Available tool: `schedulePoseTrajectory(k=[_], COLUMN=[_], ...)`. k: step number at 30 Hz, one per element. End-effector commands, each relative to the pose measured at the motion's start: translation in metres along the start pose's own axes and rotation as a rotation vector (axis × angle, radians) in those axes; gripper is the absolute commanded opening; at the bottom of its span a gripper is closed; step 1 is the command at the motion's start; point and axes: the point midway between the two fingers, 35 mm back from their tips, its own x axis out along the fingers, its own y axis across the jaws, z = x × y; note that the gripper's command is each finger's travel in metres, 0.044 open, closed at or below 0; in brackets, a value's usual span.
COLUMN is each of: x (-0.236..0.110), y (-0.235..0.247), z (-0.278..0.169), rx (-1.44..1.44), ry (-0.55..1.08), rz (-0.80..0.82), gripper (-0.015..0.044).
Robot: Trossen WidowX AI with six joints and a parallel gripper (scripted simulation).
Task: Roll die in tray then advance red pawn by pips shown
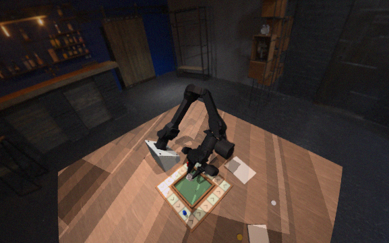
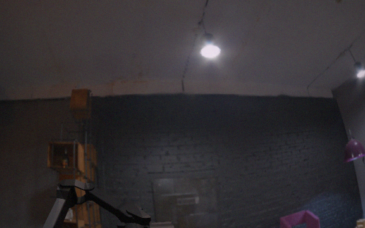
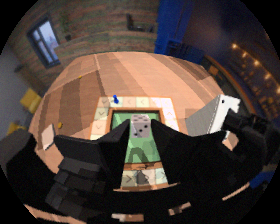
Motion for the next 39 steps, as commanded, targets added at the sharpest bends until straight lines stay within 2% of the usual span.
schedulePoseTrajectory(k=[1, 4, 9, 11, 15, 17, 19, 23, 24, 25, 28, 34, 39], x=[-0.002, -0.024, -0.026, -0.019, 0.01, 0.018, 0.02, 0.021, 0.024, 0.024, 0.019, 0.003, -0.005], y=[0.0, 0.0, 0.0, -0.001, -0.006, -0.003, 0.0, 0.001, -0.007, -0.007, -0.015, -0.049, -0.08], z=[0.002, 0.028, 0.03, 0.028, 0.016, 0.013, 0.013, 0.014, 0.014, 0.014, 0.008, -0.015, -0.033], rx=[0.0, 0.002, 0.002, -0.011, -0.043, -0.026, -0.002, 0.001, -0.001, -0.001, -0.134, -0.682, -1.13], ry=[-0.001, -0.007, -0.007, 0.058, 0.47, 0.689, 0.824, 0.84, 0.75, 0.75, 0.76, 0.768, 0.727], rz=[0.0, 0.002, 0.002, -0.025, -0.089, -0.053, -0.005, 0.003, -0.054, -0.054, 0.003, 0.251, 0.47], gripper=[0.0236, 0.0315, 0.044, 0.044, 0.044, 0.044, 0.044, 0.044, 0.044, 0.044, 0.0361, 0.0204, 0.02])
